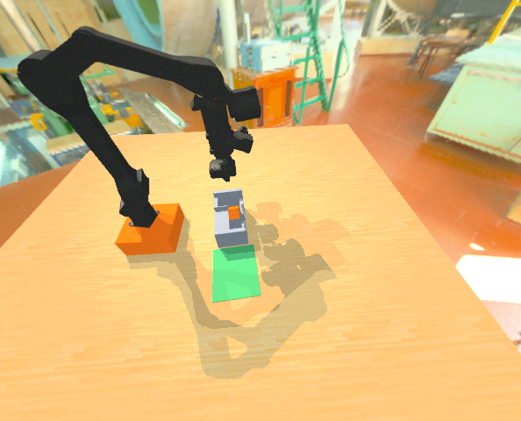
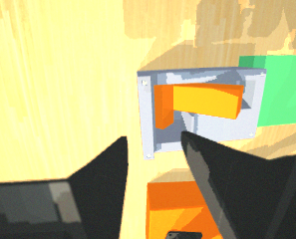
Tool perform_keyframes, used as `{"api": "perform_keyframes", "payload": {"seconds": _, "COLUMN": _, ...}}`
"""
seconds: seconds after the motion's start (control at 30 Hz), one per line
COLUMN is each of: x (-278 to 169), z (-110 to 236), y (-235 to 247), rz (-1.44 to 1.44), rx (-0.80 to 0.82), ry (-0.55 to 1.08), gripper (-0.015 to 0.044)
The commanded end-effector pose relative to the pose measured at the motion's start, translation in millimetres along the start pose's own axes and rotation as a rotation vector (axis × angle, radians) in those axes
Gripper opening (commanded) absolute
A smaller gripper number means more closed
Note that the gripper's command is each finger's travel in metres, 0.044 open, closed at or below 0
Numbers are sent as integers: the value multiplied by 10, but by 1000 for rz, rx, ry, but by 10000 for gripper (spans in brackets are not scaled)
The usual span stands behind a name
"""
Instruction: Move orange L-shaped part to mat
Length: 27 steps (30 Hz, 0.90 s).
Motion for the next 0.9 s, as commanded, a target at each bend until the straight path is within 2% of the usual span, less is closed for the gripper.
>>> {"api": "perform_keyframes", "payload": {"seconds": 0.0, "x": 0, "z": 0, "y": 0, "rz": 0, "rx": 0, "ry": 0, "gripper": 180}}
{"api": "perform_keyframes", "payload": {"seconds": 0.77, "x": 0, "z": 0, "y": 0, "rz": 0, "rx": 0, "ry": 0, "gripper": 180}}
{"api": "perform_keyframes", "payload": {"seconds": 0.87, "x": 16, "z": 3, "y": -52, "rz": -111, "rx": -1, "ry": 1, "gripper": 259}}
Point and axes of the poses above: the point midway between the two fingers, 35 mm back from their tips, its own z axis back along the fingers, its own y axis across the jaws, x = y × z, the point moved 7 cm from there along z, back along the fingers, and after that the axes turned 2 degrees about -z, right-handed, at the moved point
